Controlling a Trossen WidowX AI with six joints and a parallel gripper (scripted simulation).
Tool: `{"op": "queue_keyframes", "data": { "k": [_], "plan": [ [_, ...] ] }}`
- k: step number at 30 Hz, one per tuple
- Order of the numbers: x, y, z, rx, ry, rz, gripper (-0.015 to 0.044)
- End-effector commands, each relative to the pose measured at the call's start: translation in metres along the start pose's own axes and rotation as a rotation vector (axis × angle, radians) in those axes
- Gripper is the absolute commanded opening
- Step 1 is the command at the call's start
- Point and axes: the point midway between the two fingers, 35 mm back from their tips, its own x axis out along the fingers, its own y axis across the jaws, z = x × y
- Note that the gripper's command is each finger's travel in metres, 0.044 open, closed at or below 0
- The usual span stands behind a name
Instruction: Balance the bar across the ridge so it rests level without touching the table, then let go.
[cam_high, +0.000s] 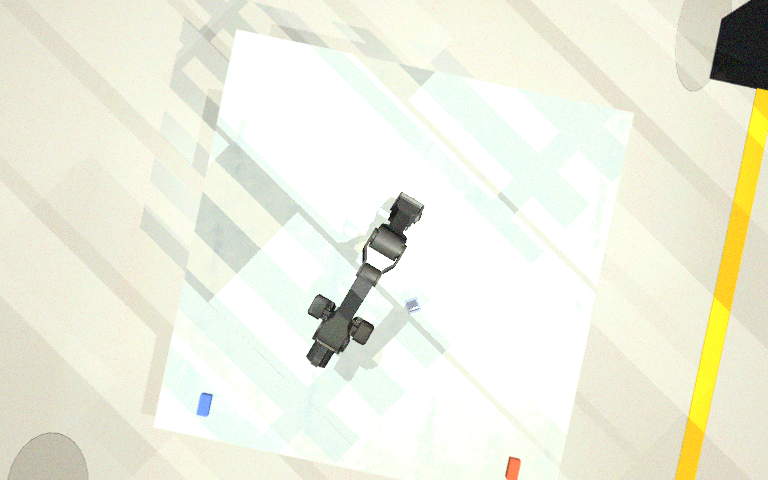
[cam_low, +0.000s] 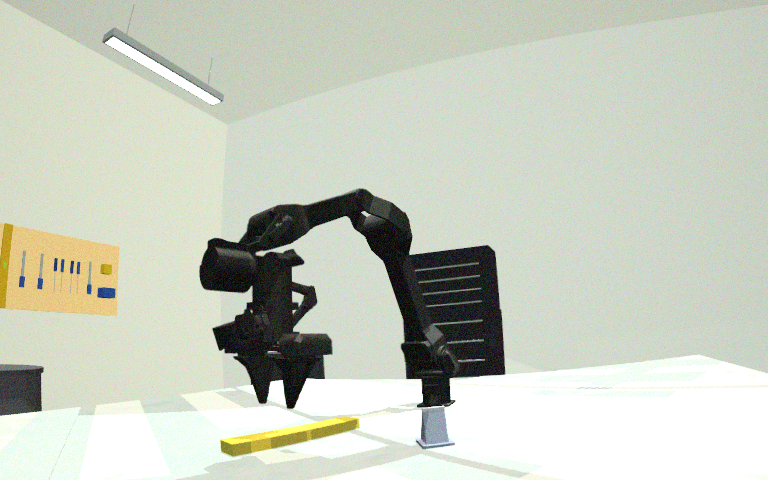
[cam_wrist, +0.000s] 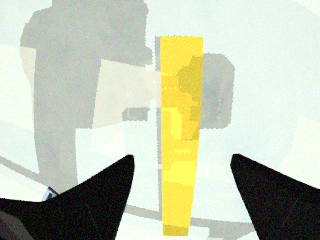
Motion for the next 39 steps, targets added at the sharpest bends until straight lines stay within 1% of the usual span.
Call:
{"op": "queue_keyframes", "data": {
  "k": [1, 8, 23, 36, 39],
  "plan": [
    [0.022, -0.001, -0.003, 0.004, 0.016, -0.006, 0.0315],
    [0.025, -0.001, -0.003, 0.004, 0.016, -0.006, 0.0315],
    [0.048, -0.001, -0.004, 0.004, 0.016, -0.006, 0.0315],
    [0.049, -0.001, -0.004, 0.004, 0.016, -0.006, 0.0315],
    [0.048, 0.0, -0.004, 0.0, 0.017, -0.001, 0.0236]
  ]
}}
